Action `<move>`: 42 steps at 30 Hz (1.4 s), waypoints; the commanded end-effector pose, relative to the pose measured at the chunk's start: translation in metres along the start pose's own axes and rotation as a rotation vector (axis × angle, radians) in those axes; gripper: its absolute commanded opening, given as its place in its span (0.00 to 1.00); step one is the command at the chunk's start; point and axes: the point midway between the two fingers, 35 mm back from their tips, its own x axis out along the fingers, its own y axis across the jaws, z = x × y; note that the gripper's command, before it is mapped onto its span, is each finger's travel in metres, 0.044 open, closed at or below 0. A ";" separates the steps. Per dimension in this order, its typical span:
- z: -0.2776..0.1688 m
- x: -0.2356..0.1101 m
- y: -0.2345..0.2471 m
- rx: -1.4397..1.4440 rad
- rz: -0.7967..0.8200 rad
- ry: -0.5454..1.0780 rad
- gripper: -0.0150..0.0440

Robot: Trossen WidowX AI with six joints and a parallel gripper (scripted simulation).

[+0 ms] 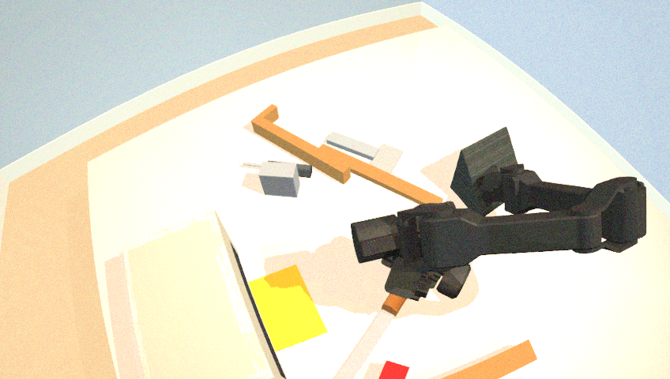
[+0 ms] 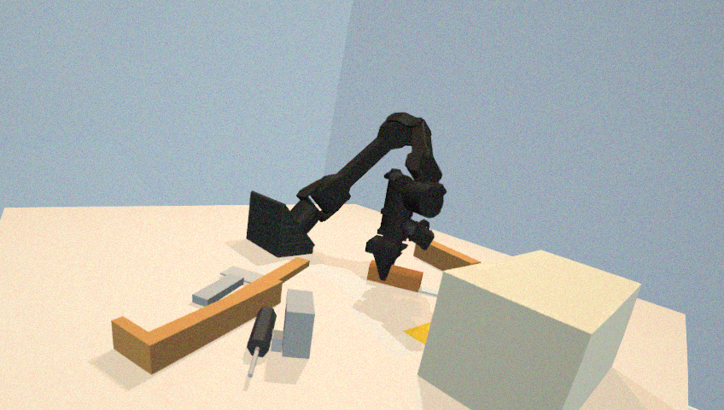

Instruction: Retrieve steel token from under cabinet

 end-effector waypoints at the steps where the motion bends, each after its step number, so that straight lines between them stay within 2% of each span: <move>1: 0.002 -0.001 0.004 -0.001 -0.001 -0.004 0.25; 42: 0.021 -0.001 0.053 -0.001 0.002 -0.005 0.25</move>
